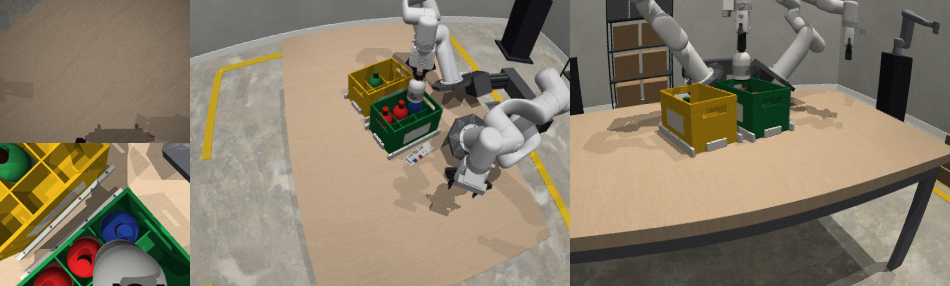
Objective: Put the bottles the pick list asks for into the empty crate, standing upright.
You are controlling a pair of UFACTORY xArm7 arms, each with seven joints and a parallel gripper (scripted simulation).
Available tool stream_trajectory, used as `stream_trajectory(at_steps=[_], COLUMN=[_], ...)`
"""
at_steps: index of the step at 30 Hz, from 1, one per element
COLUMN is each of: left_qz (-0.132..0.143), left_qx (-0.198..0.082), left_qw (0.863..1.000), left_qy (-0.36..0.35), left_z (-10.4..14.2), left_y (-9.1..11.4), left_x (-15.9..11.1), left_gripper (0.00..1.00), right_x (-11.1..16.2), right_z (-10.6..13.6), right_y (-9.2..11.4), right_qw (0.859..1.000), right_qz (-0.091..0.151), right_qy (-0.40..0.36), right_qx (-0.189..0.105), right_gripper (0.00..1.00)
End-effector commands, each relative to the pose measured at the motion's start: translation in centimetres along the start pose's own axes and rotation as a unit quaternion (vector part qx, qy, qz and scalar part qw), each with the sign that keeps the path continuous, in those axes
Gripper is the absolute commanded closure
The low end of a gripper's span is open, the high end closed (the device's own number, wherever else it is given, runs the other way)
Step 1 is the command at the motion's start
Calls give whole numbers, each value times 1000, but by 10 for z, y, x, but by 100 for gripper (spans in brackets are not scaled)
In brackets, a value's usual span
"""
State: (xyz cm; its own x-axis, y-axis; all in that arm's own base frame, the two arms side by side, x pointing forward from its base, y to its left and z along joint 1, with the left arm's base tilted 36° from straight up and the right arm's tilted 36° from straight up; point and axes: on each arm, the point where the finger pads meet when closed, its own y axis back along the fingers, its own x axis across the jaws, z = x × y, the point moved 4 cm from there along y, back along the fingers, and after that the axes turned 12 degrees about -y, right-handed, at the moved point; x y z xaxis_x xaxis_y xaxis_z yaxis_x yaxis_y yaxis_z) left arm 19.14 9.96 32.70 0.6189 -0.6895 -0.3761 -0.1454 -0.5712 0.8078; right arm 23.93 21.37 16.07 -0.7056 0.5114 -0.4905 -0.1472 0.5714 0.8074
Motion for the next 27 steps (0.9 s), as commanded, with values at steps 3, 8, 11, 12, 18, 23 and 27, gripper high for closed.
stream_trajectory(at_steps=[3,8,11,12,18,23,27], left_qz=[0,0,0,0,0,0,0], left_qx=[1,1,1,1,1,1,1], left_qw=[1000,1000,1000,1000,1000,1000,1000], left_qy=[0,0,0,0,0,0,0], left_z=[-1,-1,-1,-1,-1,-1,-1], left_y=[1,1,1,1,1,1,1], left_x=[0,0,0,0,0,0,0], left_gripper=[0,0,0,0,0,0,0], right_x=[8,18,24,26,34,44,52], right_z=[1,2,2,2,2,3,3], right_y=[2,2,2,2,2,2,2], right_qw=[1000,1000,1000,1000,1000,1000,1000], right_qz=[0,0,0,0,0,0,0], right_qy=[0,0,0,0,0,0,0], right_qx=[-2,-2,-2,-2,-2,-2,-2], right_gripper=[100,100,100,100,100,100,100])
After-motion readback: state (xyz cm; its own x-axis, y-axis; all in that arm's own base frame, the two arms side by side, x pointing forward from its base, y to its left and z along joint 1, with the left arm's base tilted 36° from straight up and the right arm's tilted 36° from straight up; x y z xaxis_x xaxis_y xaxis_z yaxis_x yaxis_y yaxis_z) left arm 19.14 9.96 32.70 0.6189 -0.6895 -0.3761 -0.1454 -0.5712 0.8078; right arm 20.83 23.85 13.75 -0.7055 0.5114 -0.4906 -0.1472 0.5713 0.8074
